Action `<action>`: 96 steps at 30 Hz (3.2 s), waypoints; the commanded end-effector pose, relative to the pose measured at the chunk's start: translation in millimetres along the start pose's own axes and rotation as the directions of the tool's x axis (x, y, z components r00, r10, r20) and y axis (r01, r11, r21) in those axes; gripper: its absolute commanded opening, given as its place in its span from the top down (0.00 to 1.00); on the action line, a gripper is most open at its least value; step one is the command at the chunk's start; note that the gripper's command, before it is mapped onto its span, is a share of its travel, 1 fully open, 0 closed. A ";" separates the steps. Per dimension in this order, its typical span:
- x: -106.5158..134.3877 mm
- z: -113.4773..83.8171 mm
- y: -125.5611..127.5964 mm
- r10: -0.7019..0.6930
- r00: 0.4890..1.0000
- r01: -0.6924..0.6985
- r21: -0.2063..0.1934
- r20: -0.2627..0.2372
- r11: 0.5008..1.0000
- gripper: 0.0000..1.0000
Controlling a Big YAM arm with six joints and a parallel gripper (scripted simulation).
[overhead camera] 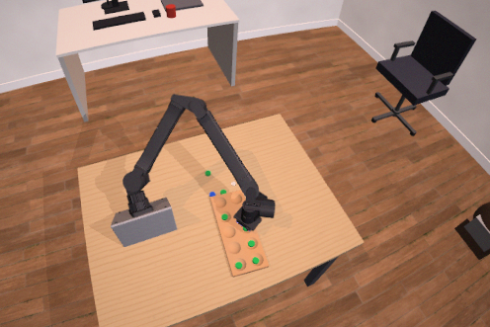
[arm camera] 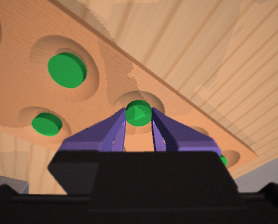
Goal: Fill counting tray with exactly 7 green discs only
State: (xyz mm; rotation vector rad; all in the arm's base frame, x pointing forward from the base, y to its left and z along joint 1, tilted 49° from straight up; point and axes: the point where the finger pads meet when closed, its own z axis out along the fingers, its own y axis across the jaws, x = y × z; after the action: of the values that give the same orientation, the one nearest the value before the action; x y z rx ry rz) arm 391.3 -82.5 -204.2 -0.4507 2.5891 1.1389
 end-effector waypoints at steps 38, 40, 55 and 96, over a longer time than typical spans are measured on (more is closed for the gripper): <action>0.0 5.2 -2.7 0.004 1.000 -0.004 -0.002 0.003 1.000 0.68; 0.0 5.2 -2.7 0.004 1.000 -0.004 -0.002 0.003 1.000 0.68; -14.4 -83.4 -14.7 -0.026 0.999 0.025 0.049 0.033 0.998 0.68; -11.9 -110.3 -9.2 -0.029 0.999 0.028 0.029 0.015 0.999 0.56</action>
State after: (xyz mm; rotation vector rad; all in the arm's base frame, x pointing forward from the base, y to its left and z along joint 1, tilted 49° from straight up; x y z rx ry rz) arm 377.1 -155.4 -141.1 -0.4424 2.5928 1.1462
